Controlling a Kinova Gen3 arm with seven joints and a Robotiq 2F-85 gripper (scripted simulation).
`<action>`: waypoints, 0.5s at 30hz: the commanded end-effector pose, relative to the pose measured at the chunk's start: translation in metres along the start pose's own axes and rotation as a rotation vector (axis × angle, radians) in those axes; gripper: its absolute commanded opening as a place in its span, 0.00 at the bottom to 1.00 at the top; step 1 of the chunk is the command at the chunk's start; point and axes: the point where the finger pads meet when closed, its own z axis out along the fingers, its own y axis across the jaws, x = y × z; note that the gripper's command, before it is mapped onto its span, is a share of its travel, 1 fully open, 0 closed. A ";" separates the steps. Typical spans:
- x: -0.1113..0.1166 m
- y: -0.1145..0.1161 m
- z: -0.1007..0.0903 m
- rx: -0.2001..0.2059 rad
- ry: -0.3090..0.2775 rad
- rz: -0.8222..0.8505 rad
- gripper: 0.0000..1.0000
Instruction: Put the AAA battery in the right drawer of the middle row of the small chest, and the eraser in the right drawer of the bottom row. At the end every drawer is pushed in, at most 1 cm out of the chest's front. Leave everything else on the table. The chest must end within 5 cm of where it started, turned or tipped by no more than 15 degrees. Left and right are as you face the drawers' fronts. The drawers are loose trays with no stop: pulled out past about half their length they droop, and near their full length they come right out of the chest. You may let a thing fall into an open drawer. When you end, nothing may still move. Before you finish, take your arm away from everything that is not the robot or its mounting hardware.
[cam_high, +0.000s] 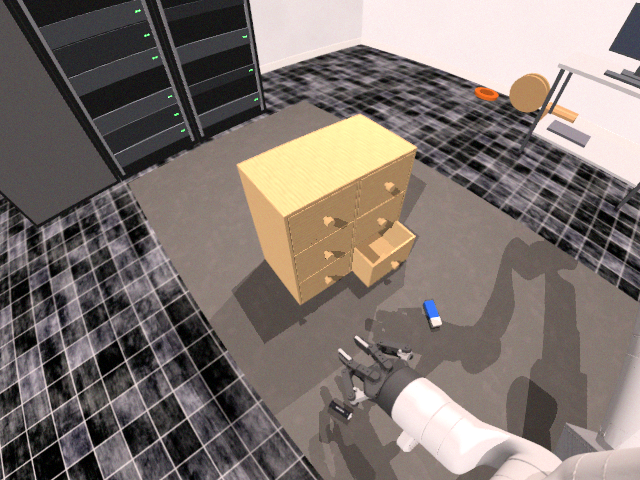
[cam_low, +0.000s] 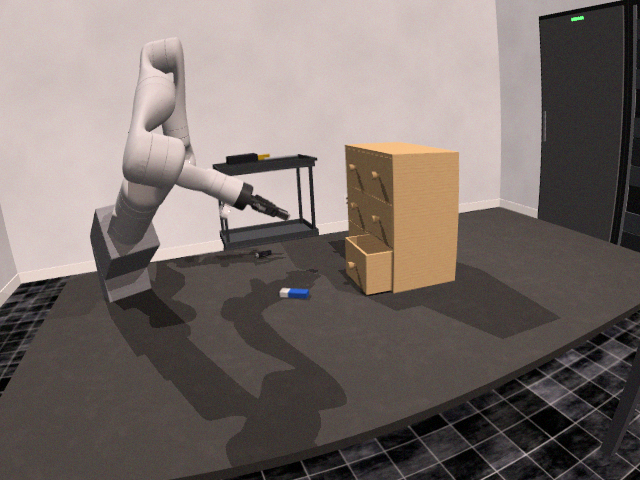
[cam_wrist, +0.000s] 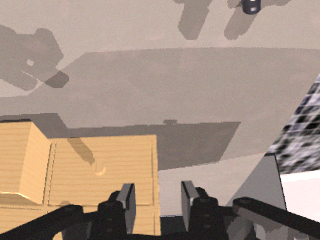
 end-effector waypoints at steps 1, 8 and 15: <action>-0.001 -0.002 -0.002 0.003 0.017 -0.003 0.33; -0.003 -0.002 -0.007 0.003 0.058 -0.002 0.33; -0.004 -0.001 -0.012 0.001 0.097 -0.002 0.33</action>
